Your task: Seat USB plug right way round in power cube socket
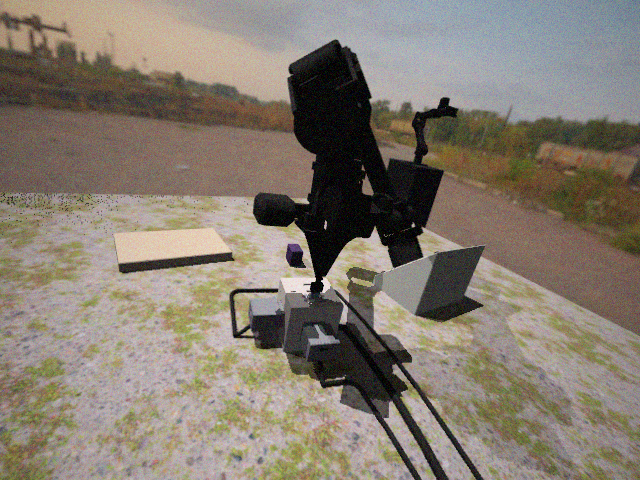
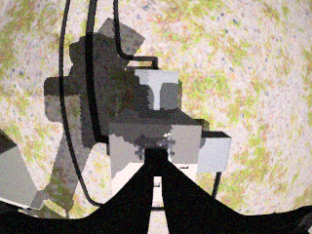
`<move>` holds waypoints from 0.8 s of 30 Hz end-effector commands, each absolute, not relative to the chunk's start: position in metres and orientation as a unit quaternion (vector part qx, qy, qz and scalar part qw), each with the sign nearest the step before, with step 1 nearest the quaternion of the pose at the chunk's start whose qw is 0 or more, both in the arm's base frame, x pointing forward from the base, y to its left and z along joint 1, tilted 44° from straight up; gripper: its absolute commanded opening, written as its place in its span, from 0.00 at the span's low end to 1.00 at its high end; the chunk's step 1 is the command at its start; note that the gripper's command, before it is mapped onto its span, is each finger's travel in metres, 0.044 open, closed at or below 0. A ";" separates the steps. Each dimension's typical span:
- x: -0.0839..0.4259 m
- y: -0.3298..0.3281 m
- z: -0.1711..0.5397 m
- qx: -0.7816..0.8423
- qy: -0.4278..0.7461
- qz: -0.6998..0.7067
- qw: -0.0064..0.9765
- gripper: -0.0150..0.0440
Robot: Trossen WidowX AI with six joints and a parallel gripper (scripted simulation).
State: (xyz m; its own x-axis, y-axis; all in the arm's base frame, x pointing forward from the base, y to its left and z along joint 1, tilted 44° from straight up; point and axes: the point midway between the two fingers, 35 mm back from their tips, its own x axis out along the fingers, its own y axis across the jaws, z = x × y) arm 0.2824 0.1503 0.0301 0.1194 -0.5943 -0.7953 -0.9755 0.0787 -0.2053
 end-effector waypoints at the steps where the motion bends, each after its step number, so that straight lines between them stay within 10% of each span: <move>1: 0.282 0.150 0.030 -0.635 0.618 0.243 0.396 0.25; 24: 0.283 0.148 0.028 -0.635 0.618 0.243 0.396 0.25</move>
